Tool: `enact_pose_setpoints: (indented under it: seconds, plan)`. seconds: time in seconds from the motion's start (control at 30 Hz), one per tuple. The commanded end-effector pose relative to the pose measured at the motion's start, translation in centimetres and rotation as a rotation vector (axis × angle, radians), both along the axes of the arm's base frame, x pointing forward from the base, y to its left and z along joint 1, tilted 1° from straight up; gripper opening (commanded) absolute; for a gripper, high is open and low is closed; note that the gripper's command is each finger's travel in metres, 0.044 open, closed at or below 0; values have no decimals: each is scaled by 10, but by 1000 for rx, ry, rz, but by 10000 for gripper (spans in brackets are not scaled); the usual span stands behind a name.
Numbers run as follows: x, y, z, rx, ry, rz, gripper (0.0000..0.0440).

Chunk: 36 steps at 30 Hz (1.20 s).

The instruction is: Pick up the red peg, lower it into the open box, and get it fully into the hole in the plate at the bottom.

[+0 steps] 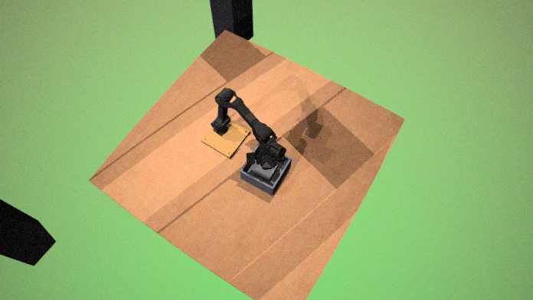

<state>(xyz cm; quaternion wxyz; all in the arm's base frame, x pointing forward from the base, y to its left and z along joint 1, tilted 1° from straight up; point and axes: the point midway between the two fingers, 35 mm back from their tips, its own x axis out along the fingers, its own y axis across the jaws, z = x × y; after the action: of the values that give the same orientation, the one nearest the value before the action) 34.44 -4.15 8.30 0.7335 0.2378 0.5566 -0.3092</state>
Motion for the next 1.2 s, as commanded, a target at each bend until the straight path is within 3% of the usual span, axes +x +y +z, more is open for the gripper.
enact_pose_setpoints:
  seconds: [0.0, 0.13, 0.27, 0.57, 1.17]
  plan:
    - [3, -1, -4, 23, 9, 4, 160]
    - [10, -6, 3, 19, 9, 36, 170]
    - [21, -9, 13, 29, 2, 46, 210]
    - [44, -6, 28, 89, 1, 62, 438]
    - [93, 23, 75, 200, -85, 145, 440]
